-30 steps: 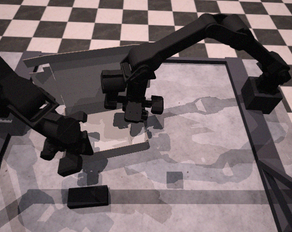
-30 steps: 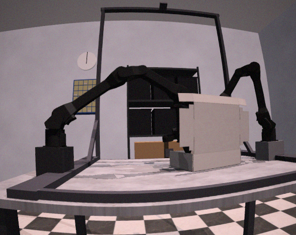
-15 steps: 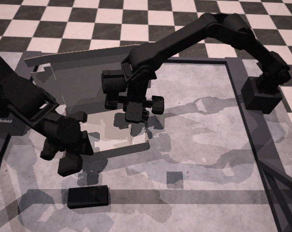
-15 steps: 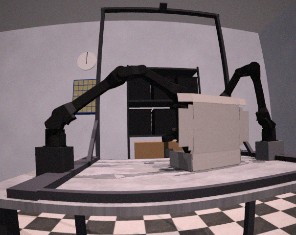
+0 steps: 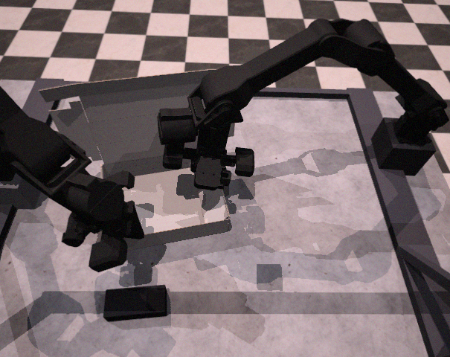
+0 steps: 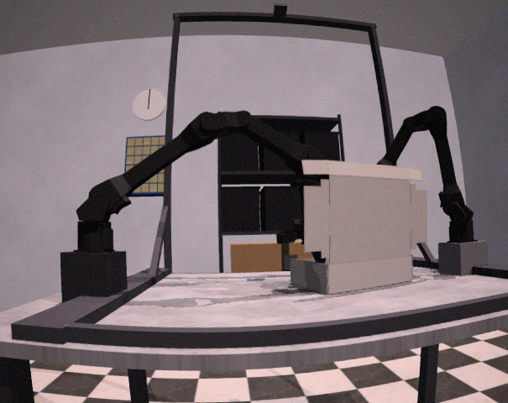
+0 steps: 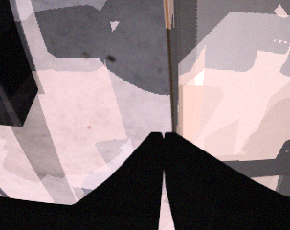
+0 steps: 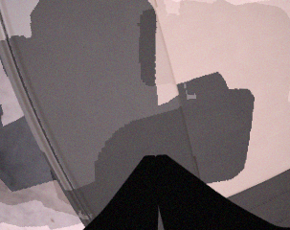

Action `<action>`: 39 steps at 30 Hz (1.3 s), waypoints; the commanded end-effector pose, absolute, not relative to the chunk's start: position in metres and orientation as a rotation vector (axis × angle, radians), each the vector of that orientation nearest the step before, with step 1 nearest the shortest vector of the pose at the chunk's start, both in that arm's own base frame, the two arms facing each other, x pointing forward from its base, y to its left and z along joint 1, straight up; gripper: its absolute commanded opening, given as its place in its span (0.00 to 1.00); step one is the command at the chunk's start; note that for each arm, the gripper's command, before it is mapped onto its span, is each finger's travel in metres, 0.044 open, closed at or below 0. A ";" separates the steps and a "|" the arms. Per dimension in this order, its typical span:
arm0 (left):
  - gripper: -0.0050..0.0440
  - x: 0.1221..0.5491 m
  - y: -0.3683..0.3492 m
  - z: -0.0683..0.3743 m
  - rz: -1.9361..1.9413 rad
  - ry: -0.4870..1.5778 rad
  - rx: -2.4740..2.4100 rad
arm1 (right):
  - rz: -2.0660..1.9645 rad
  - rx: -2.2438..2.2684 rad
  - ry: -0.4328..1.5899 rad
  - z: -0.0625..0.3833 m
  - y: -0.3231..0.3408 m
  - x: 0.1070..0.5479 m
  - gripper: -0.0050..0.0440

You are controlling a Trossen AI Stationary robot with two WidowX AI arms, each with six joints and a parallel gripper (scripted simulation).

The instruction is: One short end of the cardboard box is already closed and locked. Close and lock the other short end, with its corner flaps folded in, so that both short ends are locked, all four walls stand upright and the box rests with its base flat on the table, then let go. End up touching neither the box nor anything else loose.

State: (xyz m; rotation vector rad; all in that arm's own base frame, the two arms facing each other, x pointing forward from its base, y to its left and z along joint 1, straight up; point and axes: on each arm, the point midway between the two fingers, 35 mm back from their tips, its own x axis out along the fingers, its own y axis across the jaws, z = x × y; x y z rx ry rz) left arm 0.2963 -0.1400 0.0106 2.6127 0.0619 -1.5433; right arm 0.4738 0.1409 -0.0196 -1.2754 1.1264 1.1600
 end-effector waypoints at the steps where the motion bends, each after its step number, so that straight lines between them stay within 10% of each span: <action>1: 0.11 0.298 -0.142 0.015 -1.531 0.050 2.608 | 1.151 -1.273 1.114 -0.009 0.141 0.473 0.10; 10: 0.11 0.298 -0.142 0.015 -1.531 0.050 2.608 | 1.167 -1.265 1.106 0.071 0.139 0.460 0.10; 29: 0.11 0.297 -0.142 0.014 -1.540 0.049 2.604 | 1.179 -1.261 1.117 0.074 0.139 0.456 0.10; 39: 0.11 0.297 -0.143 0.014 -1.542 0.046 2.602 | 1.178 -1.262 1.116 0.072 0.131 0.439 0.60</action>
